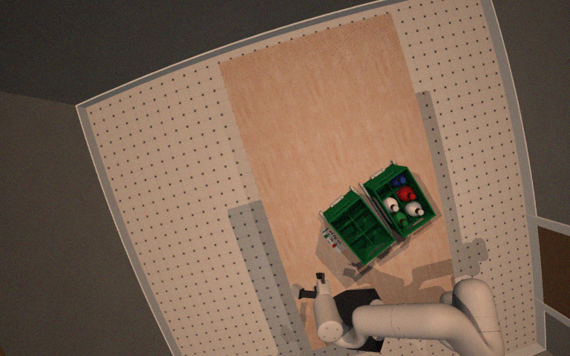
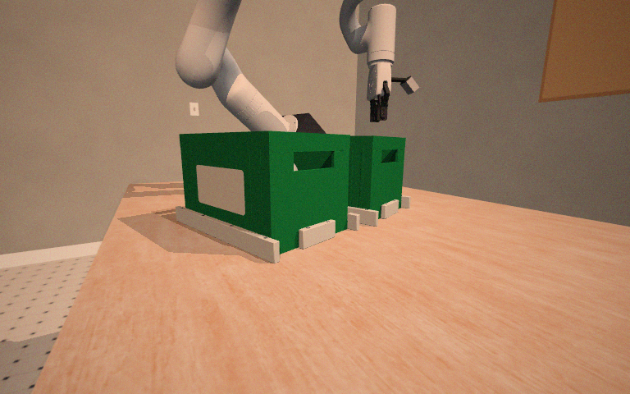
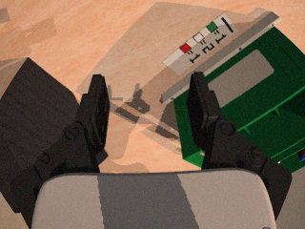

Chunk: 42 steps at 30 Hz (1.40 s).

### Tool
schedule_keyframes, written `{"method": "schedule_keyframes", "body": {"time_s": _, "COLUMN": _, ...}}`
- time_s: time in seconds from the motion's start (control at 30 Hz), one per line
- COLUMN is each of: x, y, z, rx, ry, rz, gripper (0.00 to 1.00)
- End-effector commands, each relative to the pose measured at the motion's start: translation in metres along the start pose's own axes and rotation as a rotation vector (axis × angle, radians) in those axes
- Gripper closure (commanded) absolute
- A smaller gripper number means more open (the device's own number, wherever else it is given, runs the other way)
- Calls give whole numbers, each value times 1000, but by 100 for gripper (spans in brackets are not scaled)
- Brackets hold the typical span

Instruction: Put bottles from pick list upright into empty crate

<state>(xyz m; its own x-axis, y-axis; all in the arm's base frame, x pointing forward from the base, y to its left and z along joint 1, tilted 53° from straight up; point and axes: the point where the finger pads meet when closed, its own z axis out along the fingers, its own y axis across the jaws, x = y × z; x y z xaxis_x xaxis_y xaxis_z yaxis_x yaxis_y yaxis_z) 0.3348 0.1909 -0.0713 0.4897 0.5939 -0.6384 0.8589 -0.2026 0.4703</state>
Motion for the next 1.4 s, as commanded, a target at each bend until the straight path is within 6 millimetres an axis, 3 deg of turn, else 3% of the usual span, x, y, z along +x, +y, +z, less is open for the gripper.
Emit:
{"method": "schedule_keyframes", "body": {"time_s": 0.0, "x": 1, "y": 0, "z": -1, "rx": 6, "ry": -2, "rz": -130, "gripper": 35}}
{"method": "schedule_keyframes", "body": {"time_s": 0.83, "x": 1, "y": 0, "z": -1, "rx": 15, "ry": -3, "rz": -786, "gripper": 35}}
{"method": "schedule_keyframes", "body": {"time_s": 1.37, "x": 1, "y": 0, "z": -1, "rx": 16, "ry": -4, "rz": -791, "gripper": 35}}
